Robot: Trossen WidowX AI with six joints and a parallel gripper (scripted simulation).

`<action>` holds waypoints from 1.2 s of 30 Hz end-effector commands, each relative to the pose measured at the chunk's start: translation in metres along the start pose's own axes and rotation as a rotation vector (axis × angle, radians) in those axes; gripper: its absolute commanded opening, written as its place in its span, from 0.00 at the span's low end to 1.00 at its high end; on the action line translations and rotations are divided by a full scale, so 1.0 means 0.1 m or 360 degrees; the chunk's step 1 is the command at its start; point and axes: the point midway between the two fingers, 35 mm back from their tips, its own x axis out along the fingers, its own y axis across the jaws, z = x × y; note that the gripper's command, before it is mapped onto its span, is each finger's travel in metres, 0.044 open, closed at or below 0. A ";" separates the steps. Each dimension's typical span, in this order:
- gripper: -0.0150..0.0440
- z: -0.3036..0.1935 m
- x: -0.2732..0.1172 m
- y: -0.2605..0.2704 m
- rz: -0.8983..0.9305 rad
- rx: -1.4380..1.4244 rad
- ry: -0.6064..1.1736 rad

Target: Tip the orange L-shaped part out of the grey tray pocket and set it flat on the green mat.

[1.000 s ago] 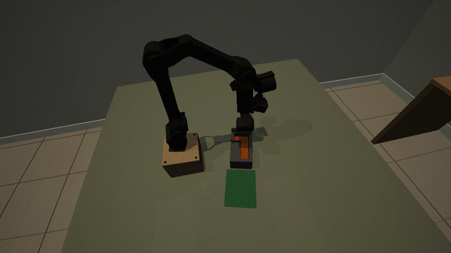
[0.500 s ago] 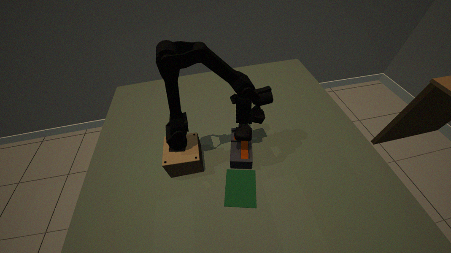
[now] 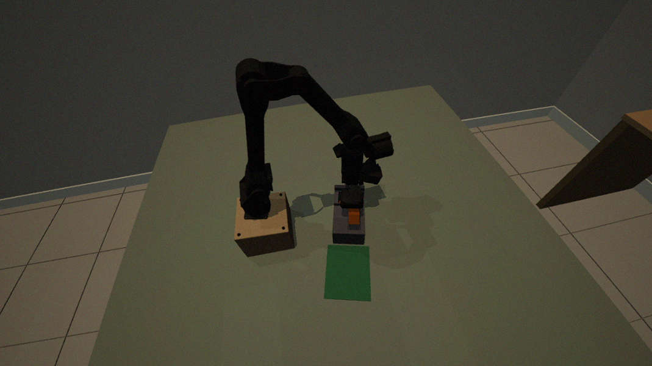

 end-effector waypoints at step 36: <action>0.56 -0.02 -0.09 0.10 -0.0014 0.0008 0.0018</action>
